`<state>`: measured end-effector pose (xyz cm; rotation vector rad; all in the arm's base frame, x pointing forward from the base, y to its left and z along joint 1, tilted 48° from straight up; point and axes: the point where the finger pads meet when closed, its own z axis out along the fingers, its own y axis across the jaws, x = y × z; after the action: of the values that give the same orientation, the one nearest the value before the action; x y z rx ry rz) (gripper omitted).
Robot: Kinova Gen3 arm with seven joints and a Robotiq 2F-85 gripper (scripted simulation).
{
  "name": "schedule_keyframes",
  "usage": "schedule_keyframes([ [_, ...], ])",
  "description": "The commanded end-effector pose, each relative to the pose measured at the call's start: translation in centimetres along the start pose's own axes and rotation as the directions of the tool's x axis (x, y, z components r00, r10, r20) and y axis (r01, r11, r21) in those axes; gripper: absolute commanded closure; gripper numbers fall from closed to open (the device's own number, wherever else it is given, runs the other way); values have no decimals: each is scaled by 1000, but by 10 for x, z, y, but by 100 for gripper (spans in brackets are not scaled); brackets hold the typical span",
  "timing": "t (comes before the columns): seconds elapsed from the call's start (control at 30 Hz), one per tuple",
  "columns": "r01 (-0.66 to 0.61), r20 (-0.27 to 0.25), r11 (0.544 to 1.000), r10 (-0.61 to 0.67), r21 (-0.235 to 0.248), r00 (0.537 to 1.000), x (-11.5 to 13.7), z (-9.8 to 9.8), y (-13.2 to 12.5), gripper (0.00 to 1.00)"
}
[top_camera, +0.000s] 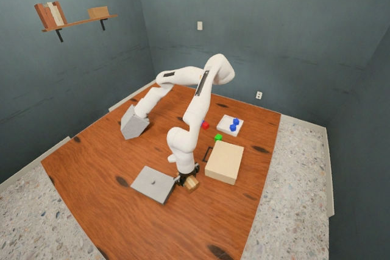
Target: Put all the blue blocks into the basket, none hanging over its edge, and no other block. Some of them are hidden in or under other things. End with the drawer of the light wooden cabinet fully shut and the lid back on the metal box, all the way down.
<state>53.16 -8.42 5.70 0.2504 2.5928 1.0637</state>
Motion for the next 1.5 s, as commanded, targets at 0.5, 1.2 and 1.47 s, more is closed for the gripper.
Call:
schedule_keyframes([
  [0.5,2,5,1000,-2,1,1000,-1,2,0,33],
  [1.2,2,5,1000,-2,1,1000,-1,2,0,17],
  [1.47,2,5,1000,-2,1,1000,-1,2,0,17],
])
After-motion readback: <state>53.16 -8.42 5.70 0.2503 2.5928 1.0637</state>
